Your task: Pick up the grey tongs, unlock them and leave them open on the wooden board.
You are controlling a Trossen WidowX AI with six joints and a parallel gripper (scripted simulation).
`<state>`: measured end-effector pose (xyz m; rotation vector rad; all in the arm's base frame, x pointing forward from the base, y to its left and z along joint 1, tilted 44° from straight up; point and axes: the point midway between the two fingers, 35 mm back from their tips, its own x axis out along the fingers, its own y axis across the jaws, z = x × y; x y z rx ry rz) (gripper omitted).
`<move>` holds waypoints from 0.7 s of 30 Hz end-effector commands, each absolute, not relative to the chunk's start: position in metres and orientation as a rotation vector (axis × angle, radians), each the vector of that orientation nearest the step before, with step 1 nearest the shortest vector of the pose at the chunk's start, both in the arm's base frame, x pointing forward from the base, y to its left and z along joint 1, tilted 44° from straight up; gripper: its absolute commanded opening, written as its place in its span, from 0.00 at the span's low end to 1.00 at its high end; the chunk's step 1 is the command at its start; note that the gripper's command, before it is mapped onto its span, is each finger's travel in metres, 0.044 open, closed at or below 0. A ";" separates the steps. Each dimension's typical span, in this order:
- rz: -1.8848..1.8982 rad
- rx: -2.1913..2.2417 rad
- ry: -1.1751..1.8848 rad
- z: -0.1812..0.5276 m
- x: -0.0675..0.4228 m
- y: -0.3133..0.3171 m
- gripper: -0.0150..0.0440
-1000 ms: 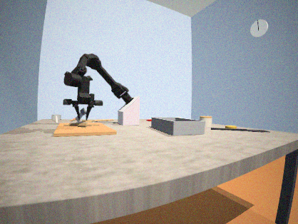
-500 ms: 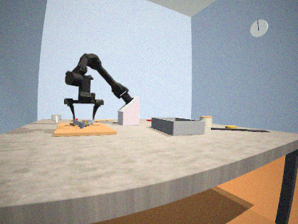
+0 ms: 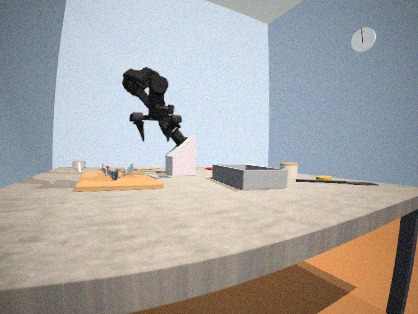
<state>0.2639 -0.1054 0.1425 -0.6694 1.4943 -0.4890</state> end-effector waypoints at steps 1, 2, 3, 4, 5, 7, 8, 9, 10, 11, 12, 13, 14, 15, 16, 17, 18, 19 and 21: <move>-0.516 -0.684 1.482 0.144 0.253 -0.088 1.00; -0.516 -0.684 1.482 0.144 0.253 -0.088 1.00; -0.516 -0.684 1.482 0.144 0.253 -0.088 1.00; -0.516 -0.684 1.482 0.144 0.253 -0.088 1.00; -0.515 -0.684 1.482 0.145 0.253 -0.086 1.00; -0.511 -0.684 1.483 0.152 0.253 -0.081 1.00; -0.509 -0.683 1.485 0.157 0.253 -0.076 1.00; -0.507 -0.683 1.486 0.162 0.253 -0.072 1.00; -0.505 -0.684 1.487 0.167 0.253 -0.068 1.00; -0.504 -0.684 1.488 0.171 0.253 -0.065 1.00; -0.503 -0.684 1.488 0.172 0.253 -0.064 1.00; -0.503 -0.684 1.488 0.172 0.253 -0.064 1.00; -0.503 -0.684 1.488 0.172 0.253 -0.064 1.00; -0.503 -0.684 1.488 0.172 0.253 -0.064 1.00; -0.503 -0.684 1.488 0.172 0.253 -0.064 1.00; -0.503 -0.684 1.488 0.172 0.253 -0.064 1.00; -0.503 -0.684 1.488 0.172 0.253 -0.064 1.00; -0.503 -0.684 1.488 0.172 0.253 -0.064 1.00; -0.503 -0.684 1.488 0.172 0.253 -0.064 1.00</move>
